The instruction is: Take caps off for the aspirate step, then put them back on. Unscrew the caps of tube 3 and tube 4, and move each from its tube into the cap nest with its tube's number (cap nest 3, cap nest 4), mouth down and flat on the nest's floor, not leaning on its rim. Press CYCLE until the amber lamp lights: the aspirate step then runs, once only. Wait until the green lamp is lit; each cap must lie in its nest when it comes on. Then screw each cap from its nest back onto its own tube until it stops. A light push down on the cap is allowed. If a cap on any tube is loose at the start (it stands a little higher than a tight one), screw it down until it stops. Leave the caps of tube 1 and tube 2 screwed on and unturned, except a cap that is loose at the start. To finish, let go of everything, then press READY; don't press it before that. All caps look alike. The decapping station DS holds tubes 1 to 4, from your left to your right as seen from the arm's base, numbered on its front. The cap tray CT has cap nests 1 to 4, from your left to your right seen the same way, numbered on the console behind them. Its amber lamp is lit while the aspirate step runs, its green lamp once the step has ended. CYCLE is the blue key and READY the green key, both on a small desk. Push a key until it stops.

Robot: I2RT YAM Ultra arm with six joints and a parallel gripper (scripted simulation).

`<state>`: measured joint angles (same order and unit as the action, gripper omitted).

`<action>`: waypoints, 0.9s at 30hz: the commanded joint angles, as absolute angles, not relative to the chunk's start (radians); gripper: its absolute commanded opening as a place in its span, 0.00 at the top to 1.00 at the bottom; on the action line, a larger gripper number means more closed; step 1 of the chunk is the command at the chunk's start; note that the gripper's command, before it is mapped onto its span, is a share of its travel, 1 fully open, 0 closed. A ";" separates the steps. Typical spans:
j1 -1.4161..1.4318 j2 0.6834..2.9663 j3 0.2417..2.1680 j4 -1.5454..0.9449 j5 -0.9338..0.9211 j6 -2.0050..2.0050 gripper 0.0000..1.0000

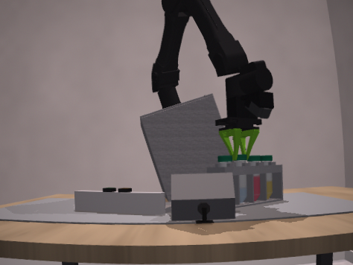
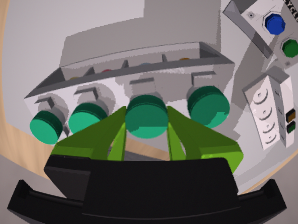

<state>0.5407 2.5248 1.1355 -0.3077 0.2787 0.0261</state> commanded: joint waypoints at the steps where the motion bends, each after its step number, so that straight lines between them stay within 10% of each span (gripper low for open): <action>1: 0.549 2.514 1.136 -0.308 0.278 -0.195 1.00; 27: 0.549 2.513 1.136 -0.309 0.277 -1.395 1.00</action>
